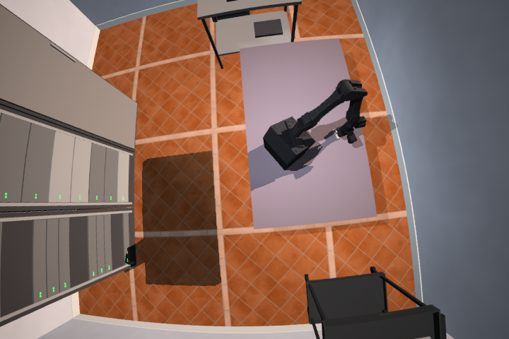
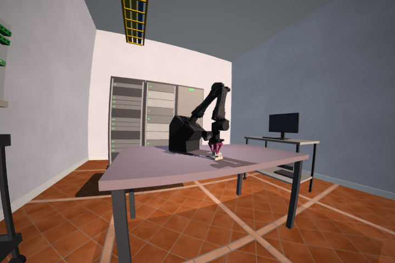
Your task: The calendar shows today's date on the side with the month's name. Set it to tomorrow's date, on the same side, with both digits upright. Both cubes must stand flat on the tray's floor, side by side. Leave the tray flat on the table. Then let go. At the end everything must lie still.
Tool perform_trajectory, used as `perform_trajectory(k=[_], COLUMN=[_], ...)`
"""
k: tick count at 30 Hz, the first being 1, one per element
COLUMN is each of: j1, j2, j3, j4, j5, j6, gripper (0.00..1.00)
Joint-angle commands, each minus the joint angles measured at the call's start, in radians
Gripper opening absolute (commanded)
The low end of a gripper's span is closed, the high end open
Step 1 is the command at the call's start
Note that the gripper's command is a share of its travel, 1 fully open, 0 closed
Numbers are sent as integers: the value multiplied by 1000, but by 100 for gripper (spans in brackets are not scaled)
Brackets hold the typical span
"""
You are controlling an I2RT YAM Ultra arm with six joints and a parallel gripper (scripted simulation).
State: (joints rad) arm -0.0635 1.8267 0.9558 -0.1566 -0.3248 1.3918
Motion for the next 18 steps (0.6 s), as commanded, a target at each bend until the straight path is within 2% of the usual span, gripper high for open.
perform_trajectory(k=[1,18], j1=[5,6], j2=[27,44], j3=[18,15], j4=[12,13], j5=[16,18], j6=[9,11], gripper=[27,27])
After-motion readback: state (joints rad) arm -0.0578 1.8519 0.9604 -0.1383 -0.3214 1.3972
